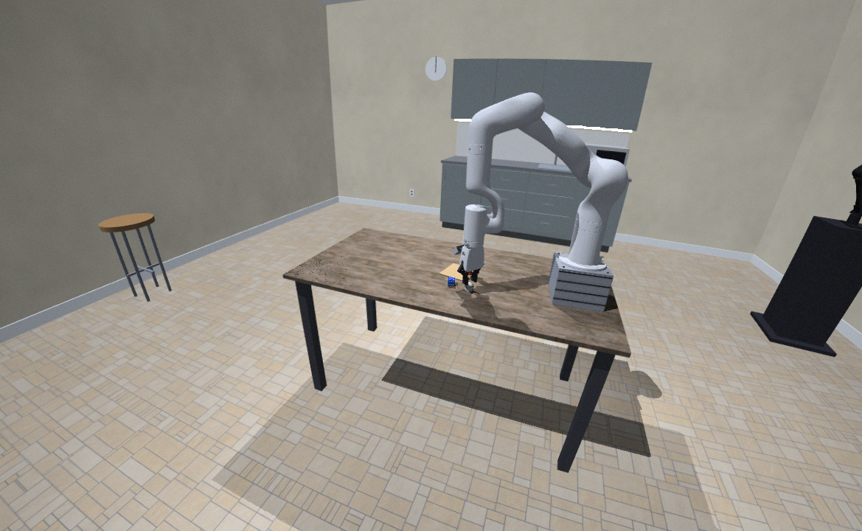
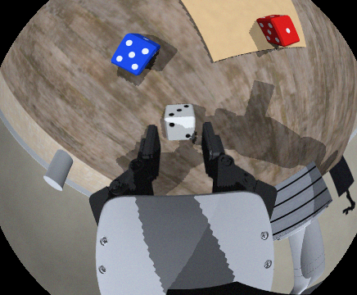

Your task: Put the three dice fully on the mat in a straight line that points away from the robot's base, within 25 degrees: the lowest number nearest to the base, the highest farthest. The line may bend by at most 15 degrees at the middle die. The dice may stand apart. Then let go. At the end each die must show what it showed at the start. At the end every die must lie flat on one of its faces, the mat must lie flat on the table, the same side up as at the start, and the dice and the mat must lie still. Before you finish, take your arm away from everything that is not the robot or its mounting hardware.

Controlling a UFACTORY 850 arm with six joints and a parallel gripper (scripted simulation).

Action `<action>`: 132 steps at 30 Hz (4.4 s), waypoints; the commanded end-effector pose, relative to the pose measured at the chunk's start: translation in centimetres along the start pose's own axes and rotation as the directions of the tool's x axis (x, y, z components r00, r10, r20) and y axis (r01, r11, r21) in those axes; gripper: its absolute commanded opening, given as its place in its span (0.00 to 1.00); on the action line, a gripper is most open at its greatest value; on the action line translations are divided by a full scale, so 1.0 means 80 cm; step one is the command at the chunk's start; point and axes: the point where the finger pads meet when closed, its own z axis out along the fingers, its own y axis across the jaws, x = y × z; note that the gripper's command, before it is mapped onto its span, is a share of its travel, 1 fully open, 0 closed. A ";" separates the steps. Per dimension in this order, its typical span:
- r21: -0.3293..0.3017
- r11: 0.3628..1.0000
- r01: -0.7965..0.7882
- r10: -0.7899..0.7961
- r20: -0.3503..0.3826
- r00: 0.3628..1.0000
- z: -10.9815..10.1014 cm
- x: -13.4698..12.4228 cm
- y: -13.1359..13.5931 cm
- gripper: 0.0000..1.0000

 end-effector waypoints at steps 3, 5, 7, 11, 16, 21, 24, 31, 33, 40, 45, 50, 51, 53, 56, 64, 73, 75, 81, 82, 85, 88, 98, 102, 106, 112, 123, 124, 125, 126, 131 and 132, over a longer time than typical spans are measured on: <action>0.001 1.000 0.000 0.000 -0.001 1.000 0.002 0.001 -0.001 0.47; 0.001 1.000 0.000 0.000 -0.001 1.000 0.003 0.001 -0.001 0.47; 0.001 1.000 0.000 0.000 -0.001 1.000 0.006 0.001 -0.001 0.47; 0.001 1.000 0.000 0.000 -0.001 1.000 0.015 0.001 -0.001 0.47; 0.001 1.000 0.000 0.000 -0.001 1.000 0.028 0.001 -0.001 0.47; 0.001 1.000 0.000 0.000 -0.001 1.000 0.035 0.001 -0.001 0.47; 0.001 1.000 0.000 0.000 -0.001 1.000 0.040 0.001 -0.001 0.47; 0.002 1.000 0.000 0.000 -0.001 1.000 0.042 0.001 -0.001 0.47; 0.002 1.000 0.000 0.000 -0.001 1.000 0.042 0.001 -0.001 0.47; 0.002 1.000 0.000 0.000 -0.001 1.000 0.042 0.001 -0.001 0.47; 0.002 1.000 0.000 0.000 -0.001 1.000 0.042 0.001 -0.001 0.47; 0.002 1.000 0.000 0.000 -0.001 1.000 0.042 0.001 -0.001 0.47; 0.002 1.000 0.000 0.000 -0.001 1.000 0.042 0.001 -0.001 0.47; 0.002 1.000 0.000 0.000 -0.001 1.000 0.042 0.001 -0.001 0.47; 0.002 1.000 0.000 0.000 -0.001 1.000 0.042 0.001 -0.001 0.47; 0.002 1.000 0.000 0.000 -0.001 1.000 0.042 0.001 -0.001 0.27; 0.002 1.000 0.000 0.000 -0.001 1.000 0.042 0.001 -0.001 0.27; 0.002 1.000 0.000 0.000 -0.001 1.000 0.042 0.001 -0.001 0.27; 0.002 1.000 0.000 0.000 -0.001 1.000 0.042 0.001 -0.001 0.27; 0.002 1.000 0.000 0.000 -0.001 1.000 0.042 0.001 -0.001 0.27; 0.002 1.000 0.000 0.000 -0.001 1.000 0.042 0.001 -0.001 0.27; 0.002 1.000 0.000 0.000 -0.001 1.000 0.042 0.001 -0.001 0.27; 0.002 1.000 0.000 0.000 -0.001 1.000 0.042 0.001 -0.001 0.27; 0.001 1.000 0.000 0.000 -0.001 1.000 0.041 0.001 -0.001 0.27; 0.001 1.000 0.000 0.000 -0.001 1.000 0.040 0.001 -0.001 0.27; 0.001 1.000 0.000 0.000 -0.001 1.000 0.033 0.001 -0.001 0.27; 0.001 1.000 0.000 0.000 -0.001 1.000 0.014 0.001 -0.001 0.27; 0.001 1.000 0.000 0.000 -0.001 1.000 0.011 0.001 -0.001 0.27; 0.001 1.000 0.000 0.000 -0.001 1.000 0.009 0.001 -0.001 0.27; 0.001 1.000 0.000 0.000 -0.001 1.000 0.006 0.001 -0.001 0.27; 0.001 1.000 0.000 0.000 -0.001 1.000 -0.007 0.001 -0.001 0.27; 0.001 1.000 0.000 0.000 -0.001 1.000 -0.009 0.001 -0.001 0.27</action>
